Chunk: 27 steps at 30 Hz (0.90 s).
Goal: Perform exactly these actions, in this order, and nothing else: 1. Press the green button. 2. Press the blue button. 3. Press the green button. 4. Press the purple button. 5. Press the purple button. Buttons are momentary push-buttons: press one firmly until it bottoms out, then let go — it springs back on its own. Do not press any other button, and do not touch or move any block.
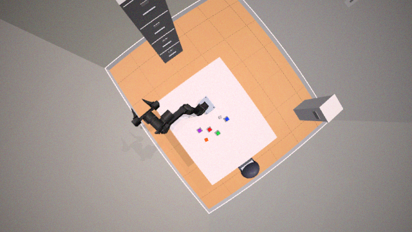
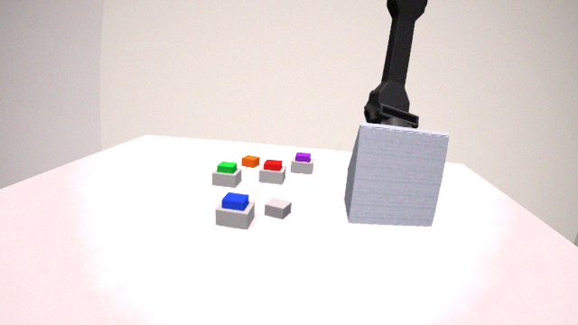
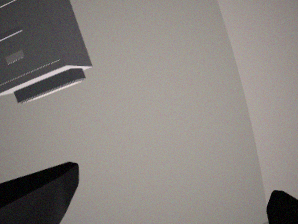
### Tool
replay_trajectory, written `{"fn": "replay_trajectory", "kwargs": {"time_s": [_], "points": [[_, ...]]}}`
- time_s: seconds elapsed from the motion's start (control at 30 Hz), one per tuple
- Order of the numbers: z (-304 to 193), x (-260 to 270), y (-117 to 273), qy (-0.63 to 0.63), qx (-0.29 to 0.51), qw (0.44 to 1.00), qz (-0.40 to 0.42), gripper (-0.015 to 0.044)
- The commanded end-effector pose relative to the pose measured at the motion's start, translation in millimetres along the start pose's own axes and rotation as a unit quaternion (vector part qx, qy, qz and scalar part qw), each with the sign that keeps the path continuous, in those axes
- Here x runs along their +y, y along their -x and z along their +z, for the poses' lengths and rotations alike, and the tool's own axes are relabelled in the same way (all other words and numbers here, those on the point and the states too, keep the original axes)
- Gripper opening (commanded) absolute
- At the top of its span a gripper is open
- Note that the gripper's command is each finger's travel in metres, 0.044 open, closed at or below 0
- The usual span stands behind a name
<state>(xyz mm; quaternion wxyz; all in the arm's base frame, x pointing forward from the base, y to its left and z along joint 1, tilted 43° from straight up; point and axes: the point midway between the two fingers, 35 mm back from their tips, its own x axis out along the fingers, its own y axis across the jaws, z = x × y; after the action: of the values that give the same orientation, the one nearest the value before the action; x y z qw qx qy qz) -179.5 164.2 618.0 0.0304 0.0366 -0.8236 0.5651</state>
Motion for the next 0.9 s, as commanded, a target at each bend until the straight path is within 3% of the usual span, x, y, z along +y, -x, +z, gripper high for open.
{"fn": "replay_trajectory", "kwargs": {"time_s": [0.0, 0.07, 0.13, 0.23, 0.37, 0.6, 0.87], "points": [[0, -2, 0, 0.004, 0.005, 1.0, -0.002, 0.04], [12, -22, 2, 0.058, 0.03, 0.998, -0.023, 0.04], [55, -61, 0, 0.182, 0.009, 0.981, -0.069, 0.04], [86, -85, 4, 0.26, -0.002, 0.96, -0.104, 0.04], [147, -127, 22, 0.396, -0.013, 0.901, -0.179, 0.04], [267, -181, 97, 0.603, 0.004, 0.721, -0.342, 0.04], [376, -187, 226, 0.722, 0.08, 0.459, -0.512, 0.04]]}}
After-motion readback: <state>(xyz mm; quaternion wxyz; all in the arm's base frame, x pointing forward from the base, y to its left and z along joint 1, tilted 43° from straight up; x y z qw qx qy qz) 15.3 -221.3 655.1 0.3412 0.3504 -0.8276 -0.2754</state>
